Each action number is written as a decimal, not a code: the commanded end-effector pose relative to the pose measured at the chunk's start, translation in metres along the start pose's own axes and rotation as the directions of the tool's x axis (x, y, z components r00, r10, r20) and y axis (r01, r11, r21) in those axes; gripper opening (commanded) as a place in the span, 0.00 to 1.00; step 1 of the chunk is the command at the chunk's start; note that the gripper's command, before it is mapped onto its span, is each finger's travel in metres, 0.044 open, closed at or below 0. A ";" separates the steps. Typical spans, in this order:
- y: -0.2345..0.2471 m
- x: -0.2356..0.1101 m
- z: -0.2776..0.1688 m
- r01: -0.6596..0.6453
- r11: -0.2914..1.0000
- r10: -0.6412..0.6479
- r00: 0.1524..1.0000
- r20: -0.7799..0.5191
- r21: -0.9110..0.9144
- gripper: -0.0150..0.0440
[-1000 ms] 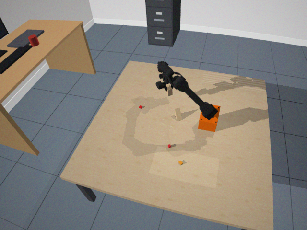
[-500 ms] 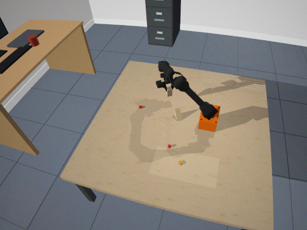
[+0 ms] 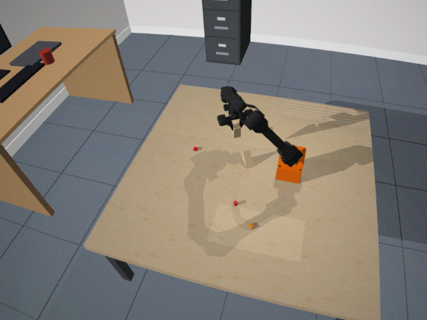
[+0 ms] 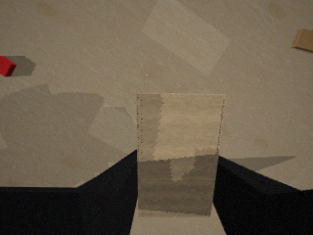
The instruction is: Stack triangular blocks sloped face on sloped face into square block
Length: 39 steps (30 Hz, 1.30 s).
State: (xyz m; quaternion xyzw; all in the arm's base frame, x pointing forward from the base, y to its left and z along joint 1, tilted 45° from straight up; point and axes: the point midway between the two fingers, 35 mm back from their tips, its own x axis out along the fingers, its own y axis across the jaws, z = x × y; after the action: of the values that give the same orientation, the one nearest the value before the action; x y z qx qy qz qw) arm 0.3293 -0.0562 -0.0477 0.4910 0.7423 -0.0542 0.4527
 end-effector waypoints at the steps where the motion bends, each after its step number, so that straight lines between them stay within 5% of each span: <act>1: 0.001 -0.005 -0.018 -0.001 1.000 0.001 1.000 -0.004 0.008 0.25; 39: -0.027 -0.017 -0.182 -0.004 1.000 0.004 1.000 -0.015 0.009 0.25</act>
State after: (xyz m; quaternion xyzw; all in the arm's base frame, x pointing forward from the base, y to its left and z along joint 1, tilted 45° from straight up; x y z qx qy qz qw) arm 0.2088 0.0079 0.0576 0.4919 0.7444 -0.0525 0.4485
